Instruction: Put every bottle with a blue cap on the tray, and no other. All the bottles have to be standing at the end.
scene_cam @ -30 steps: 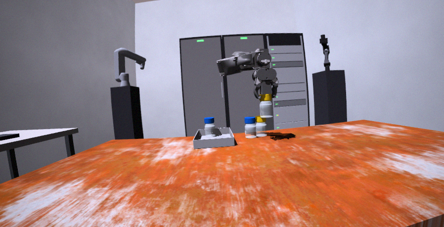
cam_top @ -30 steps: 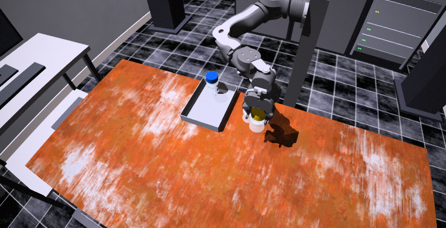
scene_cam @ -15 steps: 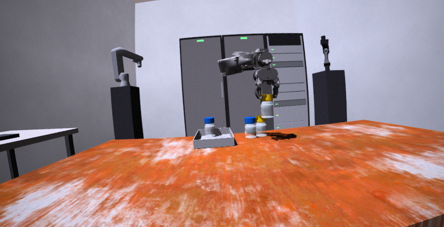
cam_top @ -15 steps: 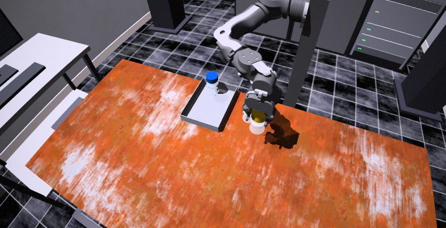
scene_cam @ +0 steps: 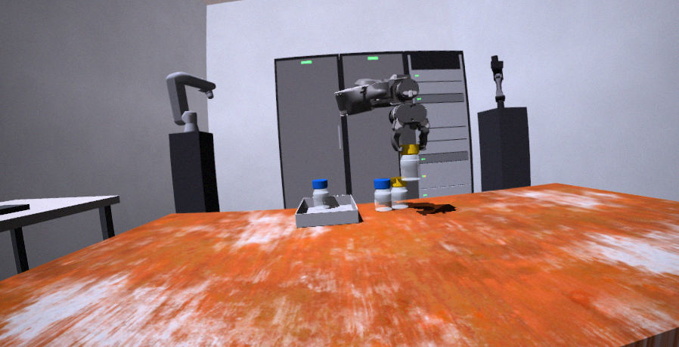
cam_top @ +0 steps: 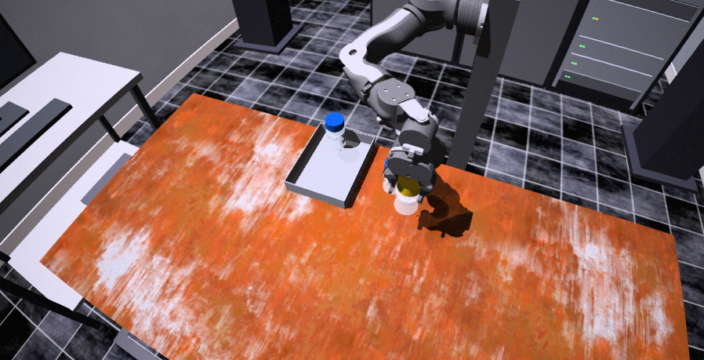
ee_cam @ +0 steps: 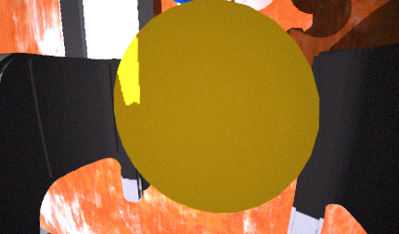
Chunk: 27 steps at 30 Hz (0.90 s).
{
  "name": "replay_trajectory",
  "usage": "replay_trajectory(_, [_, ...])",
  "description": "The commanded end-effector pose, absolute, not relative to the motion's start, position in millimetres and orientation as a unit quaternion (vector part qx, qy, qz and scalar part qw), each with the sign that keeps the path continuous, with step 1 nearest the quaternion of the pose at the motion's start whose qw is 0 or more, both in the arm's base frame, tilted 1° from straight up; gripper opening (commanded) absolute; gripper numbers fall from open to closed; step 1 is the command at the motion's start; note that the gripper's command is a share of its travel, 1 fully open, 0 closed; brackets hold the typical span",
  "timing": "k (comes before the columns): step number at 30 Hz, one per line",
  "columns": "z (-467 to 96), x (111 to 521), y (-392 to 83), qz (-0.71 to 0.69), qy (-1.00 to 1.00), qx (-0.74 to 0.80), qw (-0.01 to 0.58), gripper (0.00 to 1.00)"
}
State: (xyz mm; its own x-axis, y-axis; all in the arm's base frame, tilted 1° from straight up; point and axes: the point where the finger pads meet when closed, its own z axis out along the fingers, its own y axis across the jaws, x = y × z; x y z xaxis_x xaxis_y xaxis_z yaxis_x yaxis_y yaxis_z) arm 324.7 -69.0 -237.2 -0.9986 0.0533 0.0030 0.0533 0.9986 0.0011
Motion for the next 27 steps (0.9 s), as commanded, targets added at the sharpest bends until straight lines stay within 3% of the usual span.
replay_trajectory(1, [-235.2,326.0,-68.5,-0.002,-1.0,-0.025,-0.002,0.0])
replay_trajectory(27, [-242.7,331.4,-66.0,-0.002,-1.0,-0.024,-0.003,0.0])
